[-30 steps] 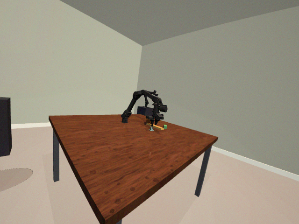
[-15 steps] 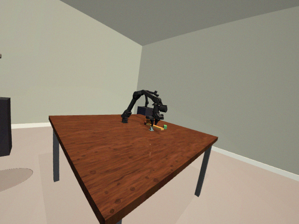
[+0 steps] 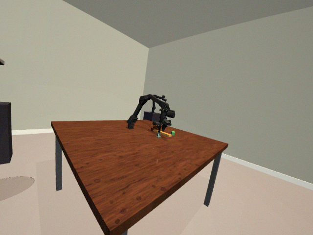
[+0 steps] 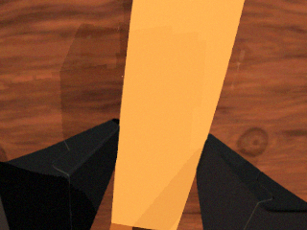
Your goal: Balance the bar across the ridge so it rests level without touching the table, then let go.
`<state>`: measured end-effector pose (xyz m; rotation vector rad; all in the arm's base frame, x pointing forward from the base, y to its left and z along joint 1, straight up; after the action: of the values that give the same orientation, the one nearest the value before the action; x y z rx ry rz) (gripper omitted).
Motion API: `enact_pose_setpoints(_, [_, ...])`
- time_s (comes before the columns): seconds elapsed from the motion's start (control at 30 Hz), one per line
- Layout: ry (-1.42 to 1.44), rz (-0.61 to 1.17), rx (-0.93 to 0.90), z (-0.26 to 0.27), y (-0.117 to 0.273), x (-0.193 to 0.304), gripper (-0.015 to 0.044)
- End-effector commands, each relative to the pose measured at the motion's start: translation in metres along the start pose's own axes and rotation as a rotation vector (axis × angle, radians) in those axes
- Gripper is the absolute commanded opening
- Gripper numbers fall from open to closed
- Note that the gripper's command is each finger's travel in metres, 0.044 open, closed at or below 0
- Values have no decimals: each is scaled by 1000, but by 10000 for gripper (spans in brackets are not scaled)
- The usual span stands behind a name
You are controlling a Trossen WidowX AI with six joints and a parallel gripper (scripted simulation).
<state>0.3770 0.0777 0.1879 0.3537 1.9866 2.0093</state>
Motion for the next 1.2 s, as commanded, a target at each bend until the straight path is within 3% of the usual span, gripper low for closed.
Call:
enact_pose_setpoints(0.0, [-3, 1, -3, 0, -1, 0, 0])
enact_pose_setpoints(1.17, [-3, 1, -3, 0, -4, 0, 0])
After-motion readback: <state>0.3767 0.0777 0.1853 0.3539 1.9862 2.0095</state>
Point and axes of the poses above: the point midway between the two fingers, 35 mm back from their tips, its own y axis back along the fingers, its own z axis across the jaws, x = y × z, the point moved 9 cm from there along y, back along the fingers, and after that the axes turned 10 degrees about -y, right-handed, at the moved point
